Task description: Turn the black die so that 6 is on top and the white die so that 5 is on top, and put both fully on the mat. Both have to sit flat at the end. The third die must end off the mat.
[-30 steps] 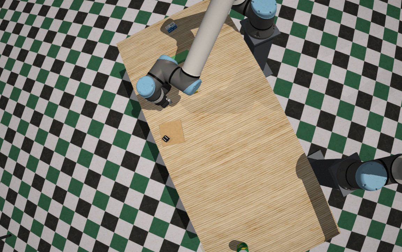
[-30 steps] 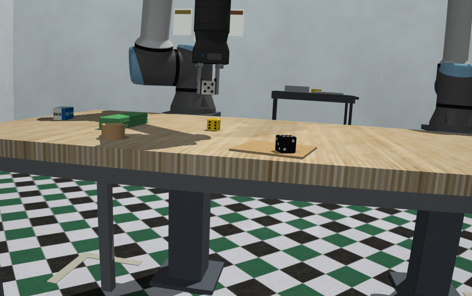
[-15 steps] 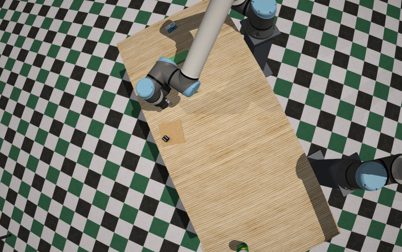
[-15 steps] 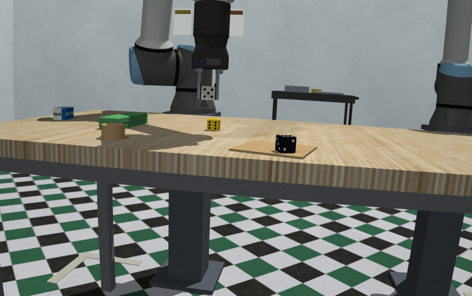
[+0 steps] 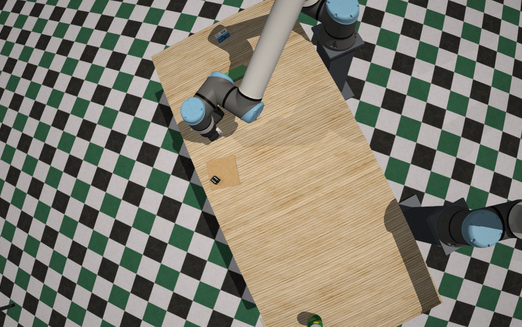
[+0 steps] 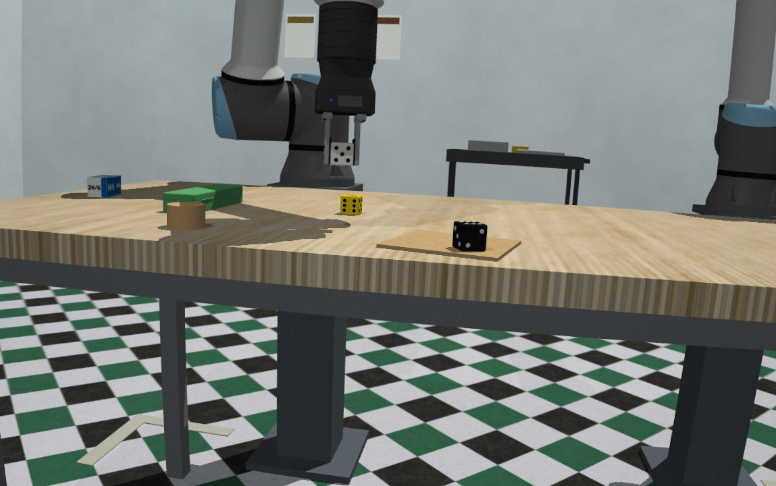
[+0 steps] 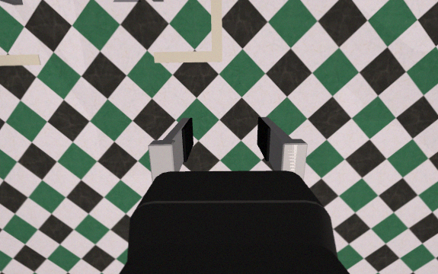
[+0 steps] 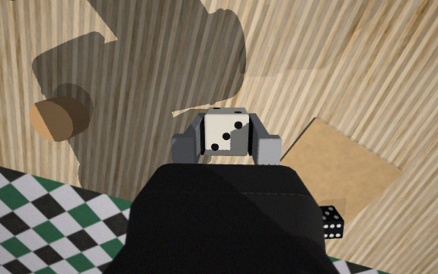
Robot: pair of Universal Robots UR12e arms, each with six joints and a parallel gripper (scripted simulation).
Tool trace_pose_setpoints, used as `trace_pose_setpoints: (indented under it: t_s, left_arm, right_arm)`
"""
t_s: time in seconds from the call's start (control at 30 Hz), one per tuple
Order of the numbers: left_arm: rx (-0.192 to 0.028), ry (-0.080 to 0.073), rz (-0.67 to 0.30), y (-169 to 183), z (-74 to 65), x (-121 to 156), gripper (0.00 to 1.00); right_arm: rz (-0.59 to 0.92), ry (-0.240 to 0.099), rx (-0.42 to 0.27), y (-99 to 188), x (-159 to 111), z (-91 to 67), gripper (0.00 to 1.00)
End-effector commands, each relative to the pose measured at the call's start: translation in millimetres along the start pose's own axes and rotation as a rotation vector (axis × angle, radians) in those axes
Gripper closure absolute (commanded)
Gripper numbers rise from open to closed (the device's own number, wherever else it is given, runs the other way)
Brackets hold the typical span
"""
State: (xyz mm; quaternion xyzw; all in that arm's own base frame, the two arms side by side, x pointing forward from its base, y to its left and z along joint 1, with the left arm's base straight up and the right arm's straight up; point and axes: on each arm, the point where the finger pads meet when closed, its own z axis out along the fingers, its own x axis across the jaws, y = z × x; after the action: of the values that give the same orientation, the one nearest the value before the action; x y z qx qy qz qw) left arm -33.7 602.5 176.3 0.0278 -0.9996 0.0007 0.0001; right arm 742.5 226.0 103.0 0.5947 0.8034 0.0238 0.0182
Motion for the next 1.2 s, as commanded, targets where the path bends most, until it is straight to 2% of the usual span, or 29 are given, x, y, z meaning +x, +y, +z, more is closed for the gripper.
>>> trace_pose_setpoints:
  t_s: [0.0,0.1,0.47,0.53,0.6,0.67,0.87,0.9,1.17]
  left_arm:
    - [-0.001,0.000,0.000,0.6,-0.7,-0.1,0.00]
    - [-0.001,0.000,0.000,0.6,-0.7,-0.1,0.00]
    - [-0.001,0.000,0.000,0.6,-0.7,-0.1,0.00]
    - [-0.001,0.000,0.000,0.6,-0.7,-0.1,0.00]
    - [-0.001,0.000,0.000,0.6,-0.7,-0.1,0.00]
    - [-0.001,0.000,0.000,0.6,-0.7,-0.1,0.00]
    - [-0.001,0.000,0.000,0.6,-0.7,-0.1,0.00]
    - [-0.001,0.000,0.000,0.6,-0.7,-0.1,0.00]
    - [-0.001,0.000,0.000,0.6,-0.7,-0.1,0.00]
  right_arm:
    - [0.000,0.001,-0.090,0.7,0.3,-0.9,0.43]
    - [0.000,0.001,-0.110,0.8,0.3,-0.6,0.43]
    - [0.000,0.000,-0.388,-0.1,0.5,-0.1,0.43]
    - [0.000,0.000,-0.416,-0.1,0.5,0.1,0.43]
    - [0.001,0.001,-0.473,-0.9,0.4,-0.6,0.43]
    - [0.001,0.001,-0.473,-0.9,0.4,-0.6,0.43]
    - [0.000,0.001,-0.636,-1.2,0.5,-0.2,0.43]
    - [0.000,0.001,-0.637,-1.2,0.5,-0.2,0.43]
    - [0.000,0.000,-0.822,-1.4,0.7,0.2,0.43]
